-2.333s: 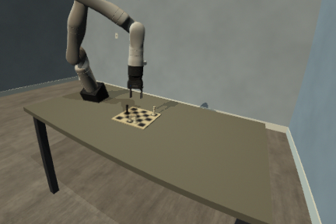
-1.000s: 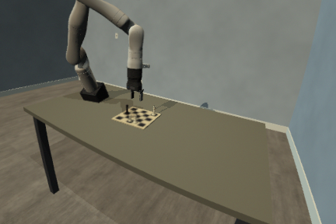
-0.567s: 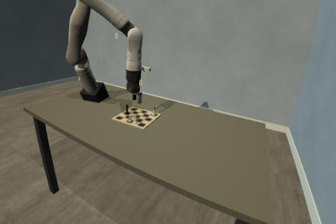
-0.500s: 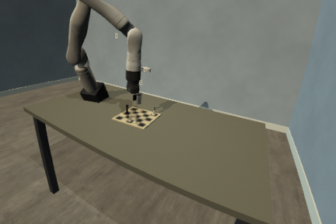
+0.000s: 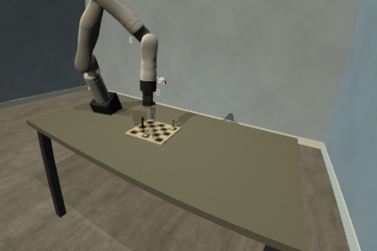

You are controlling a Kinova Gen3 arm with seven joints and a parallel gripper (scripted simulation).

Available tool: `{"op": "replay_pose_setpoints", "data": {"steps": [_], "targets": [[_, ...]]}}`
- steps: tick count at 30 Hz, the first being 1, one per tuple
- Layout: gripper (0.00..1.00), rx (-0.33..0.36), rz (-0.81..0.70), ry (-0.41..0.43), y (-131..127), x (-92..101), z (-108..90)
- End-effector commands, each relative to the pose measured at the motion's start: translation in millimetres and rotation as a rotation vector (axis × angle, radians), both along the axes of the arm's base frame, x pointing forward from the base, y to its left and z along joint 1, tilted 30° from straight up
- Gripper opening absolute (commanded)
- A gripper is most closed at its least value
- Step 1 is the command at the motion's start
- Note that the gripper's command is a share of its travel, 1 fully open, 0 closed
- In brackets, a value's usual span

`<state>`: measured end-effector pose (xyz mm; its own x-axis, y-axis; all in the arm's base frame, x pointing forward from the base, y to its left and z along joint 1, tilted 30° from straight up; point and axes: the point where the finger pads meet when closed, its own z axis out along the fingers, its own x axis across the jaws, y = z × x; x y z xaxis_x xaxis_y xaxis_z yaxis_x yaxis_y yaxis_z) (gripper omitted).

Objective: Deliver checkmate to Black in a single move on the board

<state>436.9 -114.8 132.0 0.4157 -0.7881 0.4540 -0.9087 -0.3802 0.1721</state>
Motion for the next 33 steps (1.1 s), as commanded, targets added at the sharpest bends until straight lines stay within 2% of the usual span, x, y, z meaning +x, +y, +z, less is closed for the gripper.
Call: {"op": "replay_pose_setpoints", "data": {"steps": [1,9,19,20,33], "targets": [[1.00,-0.003,-0.032,-0.026,2.3,0.1,-0.1],[1.00,-0.001,-0.132,-0.087,-1.2,0.0,0.6],[1.00,-0.001,-0.150,-0.099,-1.8,0.0,0.8],[0.79,-0.001,-0.150,-0.099,-1.8,0.0,0.8],[0.79,-0.001,-0.150,-0.099,-1.8,0.0,0.8]]}}
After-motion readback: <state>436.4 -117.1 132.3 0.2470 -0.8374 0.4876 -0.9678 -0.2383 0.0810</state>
